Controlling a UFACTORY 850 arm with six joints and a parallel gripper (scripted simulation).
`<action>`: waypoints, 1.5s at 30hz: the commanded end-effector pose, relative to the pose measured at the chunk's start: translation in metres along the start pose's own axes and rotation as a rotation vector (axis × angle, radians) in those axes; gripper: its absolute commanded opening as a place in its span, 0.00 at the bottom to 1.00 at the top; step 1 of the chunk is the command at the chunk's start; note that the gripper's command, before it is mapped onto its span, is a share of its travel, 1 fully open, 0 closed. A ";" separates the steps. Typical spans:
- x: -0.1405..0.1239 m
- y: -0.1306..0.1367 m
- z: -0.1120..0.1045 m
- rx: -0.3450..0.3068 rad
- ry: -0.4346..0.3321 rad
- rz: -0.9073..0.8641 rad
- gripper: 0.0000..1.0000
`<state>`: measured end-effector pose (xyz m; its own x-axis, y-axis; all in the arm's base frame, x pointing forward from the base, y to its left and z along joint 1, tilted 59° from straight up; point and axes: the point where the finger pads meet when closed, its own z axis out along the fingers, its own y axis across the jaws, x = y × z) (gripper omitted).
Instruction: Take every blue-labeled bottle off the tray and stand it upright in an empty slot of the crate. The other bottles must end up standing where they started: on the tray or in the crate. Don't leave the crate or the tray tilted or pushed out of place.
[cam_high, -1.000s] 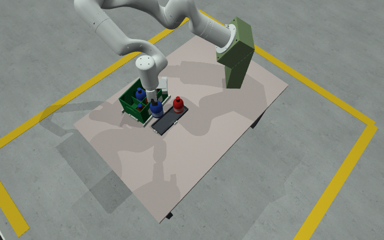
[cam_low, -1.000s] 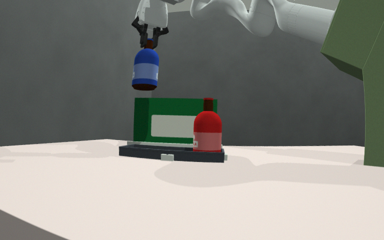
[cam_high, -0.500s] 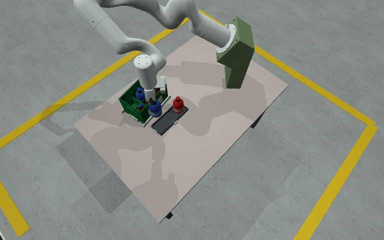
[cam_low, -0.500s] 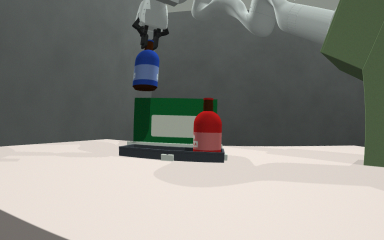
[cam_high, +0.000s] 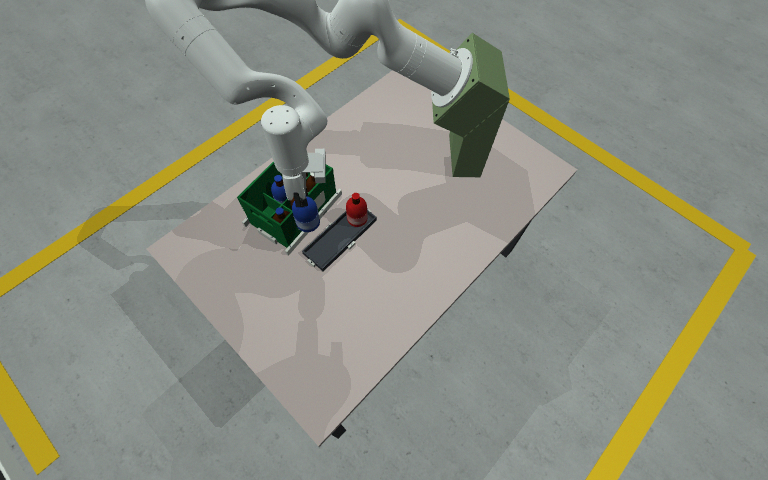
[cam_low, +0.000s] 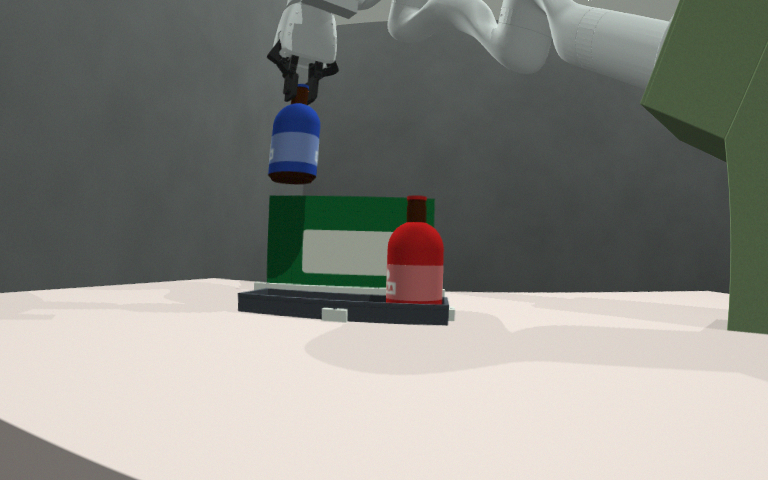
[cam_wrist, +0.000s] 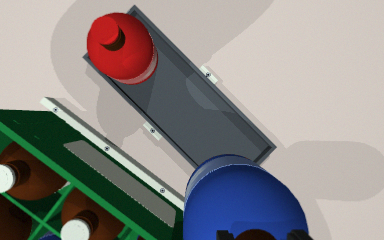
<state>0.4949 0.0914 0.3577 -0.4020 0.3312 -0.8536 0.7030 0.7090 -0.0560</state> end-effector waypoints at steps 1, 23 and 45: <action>-0.005 -0.003 0.000 -0.001 0.000 0.000 0.00; -0.041 -0.029 0.000 -0.001 0.000 0.000 0.00; -0.083 -0.059 0.000 -0.001 0.000 0.000 0.00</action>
<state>0.4872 0.0301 0.4227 -0.4017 0.3310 -0.8538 0.7030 0.7090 -0.0559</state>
